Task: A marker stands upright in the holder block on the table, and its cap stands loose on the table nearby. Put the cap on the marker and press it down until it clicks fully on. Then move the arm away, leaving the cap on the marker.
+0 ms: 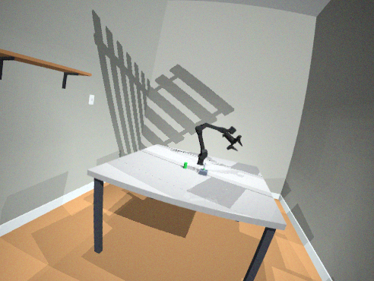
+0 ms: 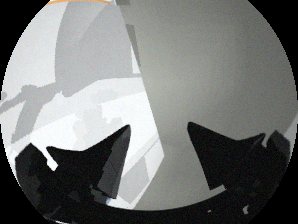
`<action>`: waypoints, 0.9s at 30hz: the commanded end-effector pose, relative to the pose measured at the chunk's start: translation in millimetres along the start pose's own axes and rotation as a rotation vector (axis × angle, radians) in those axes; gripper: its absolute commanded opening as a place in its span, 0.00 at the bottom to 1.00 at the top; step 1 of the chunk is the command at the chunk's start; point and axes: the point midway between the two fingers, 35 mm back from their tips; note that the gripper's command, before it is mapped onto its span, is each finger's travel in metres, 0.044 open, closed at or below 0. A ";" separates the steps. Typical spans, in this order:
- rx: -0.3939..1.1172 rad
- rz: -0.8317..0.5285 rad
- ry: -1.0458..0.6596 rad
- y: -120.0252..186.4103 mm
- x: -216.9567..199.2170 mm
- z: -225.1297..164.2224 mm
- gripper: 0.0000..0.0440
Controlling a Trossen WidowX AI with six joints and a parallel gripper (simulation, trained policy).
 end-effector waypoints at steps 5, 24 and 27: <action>0.032 0.025 -0.071 2.0 -10.7 -20.6 0.75; 0.152 0.094 -0.231 5.7 -21.7 -79.0 0.75; 0.175 0.104 -0.254 7.0 -22.2 -89.0 0.75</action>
Point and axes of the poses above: the point midway between the two fingers, 35 mm back from their tips, its own y axis back along the fingers, its own x axis across the jaws, z = x × y, and after that the axes turned 5 degrees about -y, right-handed
